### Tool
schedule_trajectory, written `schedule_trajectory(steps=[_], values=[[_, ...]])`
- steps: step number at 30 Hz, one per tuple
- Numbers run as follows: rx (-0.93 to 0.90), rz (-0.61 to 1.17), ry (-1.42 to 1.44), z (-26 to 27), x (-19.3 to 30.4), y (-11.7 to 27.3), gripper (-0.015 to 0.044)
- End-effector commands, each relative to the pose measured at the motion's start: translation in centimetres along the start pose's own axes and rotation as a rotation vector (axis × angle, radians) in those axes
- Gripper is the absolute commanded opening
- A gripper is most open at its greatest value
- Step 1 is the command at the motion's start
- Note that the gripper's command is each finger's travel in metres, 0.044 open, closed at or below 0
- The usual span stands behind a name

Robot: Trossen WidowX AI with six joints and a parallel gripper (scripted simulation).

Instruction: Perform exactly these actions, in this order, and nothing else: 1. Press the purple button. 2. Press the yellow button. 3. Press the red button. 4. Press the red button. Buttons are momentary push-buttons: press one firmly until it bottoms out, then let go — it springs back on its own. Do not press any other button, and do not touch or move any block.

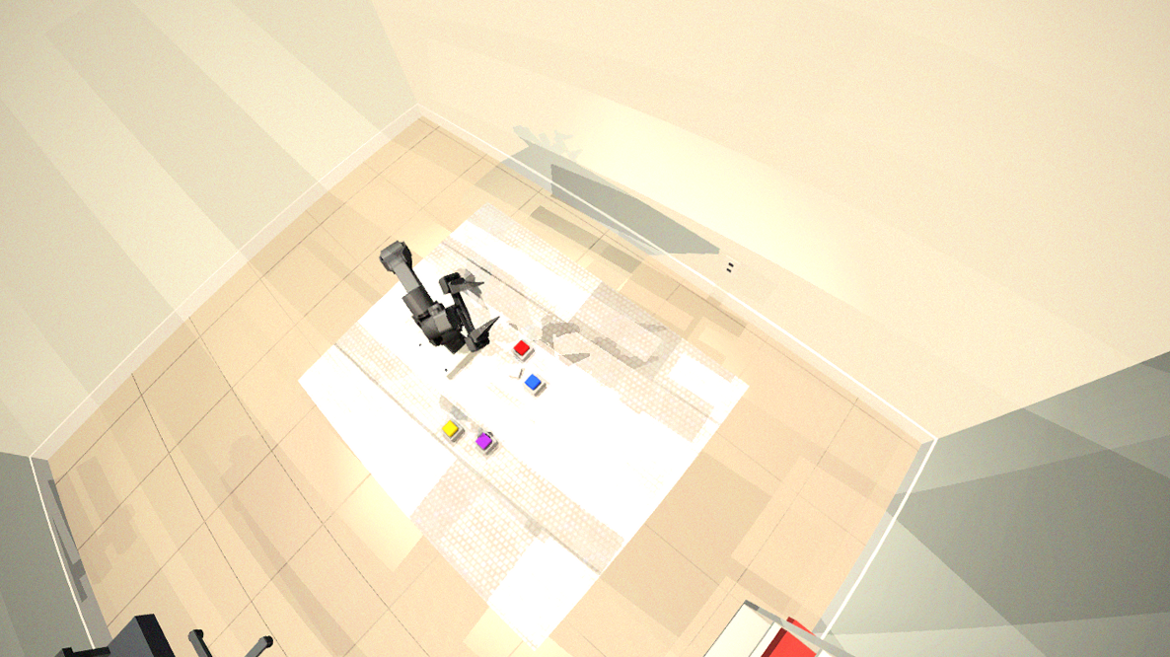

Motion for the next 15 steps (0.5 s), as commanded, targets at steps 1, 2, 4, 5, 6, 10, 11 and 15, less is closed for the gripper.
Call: schedule_trajectory(steps=[1,2,4,5,6,10,11,15], values=[[0.011,-0.005,0.0,-0.2,-0.2,-0.1,0.04],[0.044,-0.021,0.001,-0.8,-0.9,-0.4,0.04],[0.175,-0.068,0.009,-3.4,-3.3,-1.4,0.04],[0.251,-0.086,0.015,-4.9,-4.4,-1.8,0.04],[0.331,-0.099,0.022,-6.4,-5.5,-2.0,0.04],[0.594,-0.096,0.047,-11.4,-8.1,-1.9,0.04],[0.645,-0.088,0.052,-12.4,-8.5,-1.7,0.04],[0.847,-0.029,0.07,-16.0,-9.6,-0.6,0.04]])
Point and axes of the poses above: the point midway between the two fingers, 35 mm back from their tips, its own y axis back along the fingers, its own z axis across the jaws, x = y × z, the point moved 2 cm from there along y, back along the fingers, and after that the axes turned 7 degrees about -y, right-handed, at the moved point
